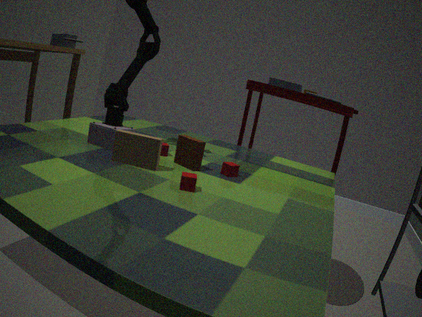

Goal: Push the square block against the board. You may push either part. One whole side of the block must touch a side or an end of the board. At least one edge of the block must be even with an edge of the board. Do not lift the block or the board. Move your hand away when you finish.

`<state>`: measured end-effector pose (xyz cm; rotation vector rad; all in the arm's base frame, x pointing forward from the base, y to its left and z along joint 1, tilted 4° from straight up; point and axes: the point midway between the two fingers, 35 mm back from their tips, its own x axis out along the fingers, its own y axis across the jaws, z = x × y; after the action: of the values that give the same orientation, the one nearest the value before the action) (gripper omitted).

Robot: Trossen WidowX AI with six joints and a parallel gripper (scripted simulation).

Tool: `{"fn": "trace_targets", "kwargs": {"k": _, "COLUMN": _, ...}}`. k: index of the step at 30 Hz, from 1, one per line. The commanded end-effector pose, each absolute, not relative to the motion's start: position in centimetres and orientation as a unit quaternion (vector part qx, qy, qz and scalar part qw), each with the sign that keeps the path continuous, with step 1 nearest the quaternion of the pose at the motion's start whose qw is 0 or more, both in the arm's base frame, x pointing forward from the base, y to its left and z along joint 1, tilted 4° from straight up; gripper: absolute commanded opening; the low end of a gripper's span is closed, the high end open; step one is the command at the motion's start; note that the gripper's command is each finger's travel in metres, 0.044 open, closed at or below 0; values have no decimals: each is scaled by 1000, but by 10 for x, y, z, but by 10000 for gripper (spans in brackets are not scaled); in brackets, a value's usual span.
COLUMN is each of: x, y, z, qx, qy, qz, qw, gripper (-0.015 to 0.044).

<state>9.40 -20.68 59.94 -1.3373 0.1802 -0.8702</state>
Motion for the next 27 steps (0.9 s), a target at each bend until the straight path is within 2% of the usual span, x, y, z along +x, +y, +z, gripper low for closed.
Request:
{"fn": "trace_targets", "kwargs": {"k": 1, "x": 98, "y": -220, "z": 590, "qx": -563, "qy": 74, "qz": -388, "qw": 726, "gripper": 0}}
{"fn": "trace_targets", "kwargs": {"k": 27, "x": 138, "y": -284, "z": 512, "qx": -384, "qy": 82, "qz": -358, "qw": 847, "gripper": 0}}
